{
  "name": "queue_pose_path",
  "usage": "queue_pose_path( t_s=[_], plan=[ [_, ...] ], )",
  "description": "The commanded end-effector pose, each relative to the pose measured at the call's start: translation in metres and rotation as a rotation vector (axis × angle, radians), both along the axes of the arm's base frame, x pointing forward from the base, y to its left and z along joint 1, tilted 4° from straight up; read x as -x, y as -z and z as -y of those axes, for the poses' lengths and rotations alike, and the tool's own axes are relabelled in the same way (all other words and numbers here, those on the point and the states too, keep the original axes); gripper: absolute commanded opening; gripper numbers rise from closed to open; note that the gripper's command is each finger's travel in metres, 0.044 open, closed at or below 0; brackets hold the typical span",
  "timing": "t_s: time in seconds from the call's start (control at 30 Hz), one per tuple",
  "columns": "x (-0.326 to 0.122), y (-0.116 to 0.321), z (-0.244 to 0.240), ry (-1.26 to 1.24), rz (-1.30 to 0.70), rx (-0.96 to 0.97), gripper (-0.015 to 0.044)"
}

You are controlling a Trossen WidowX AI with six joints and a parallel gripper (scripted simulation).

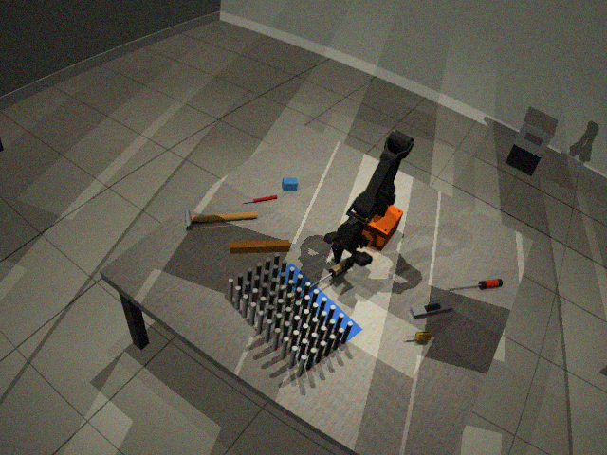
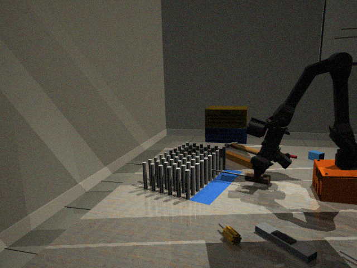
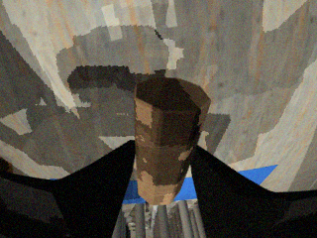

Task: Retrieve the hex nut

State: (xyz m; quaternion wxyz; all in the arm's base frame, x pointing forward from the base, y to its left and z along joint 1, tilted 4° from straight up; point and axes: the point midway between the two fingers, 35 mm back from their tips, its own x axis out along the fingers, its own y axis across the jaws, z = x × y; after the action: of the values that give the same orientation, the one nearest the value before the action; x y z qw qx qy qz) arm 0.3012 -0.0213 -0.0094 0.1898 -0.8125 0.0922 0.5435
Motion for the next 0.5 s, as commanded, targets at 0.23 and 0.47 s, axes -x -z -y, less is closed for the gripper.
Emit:
queue_pose_path(
  t_s=[0.23,0.47],
  plan=[
    [-0.0069,0.0009,0.0018,-0.006,-0.004,-0.003,0.0000],
    [-0.0110,0.0005,0.0034,-0.006,-0.004,-0.003,0.0000]
  ],
)
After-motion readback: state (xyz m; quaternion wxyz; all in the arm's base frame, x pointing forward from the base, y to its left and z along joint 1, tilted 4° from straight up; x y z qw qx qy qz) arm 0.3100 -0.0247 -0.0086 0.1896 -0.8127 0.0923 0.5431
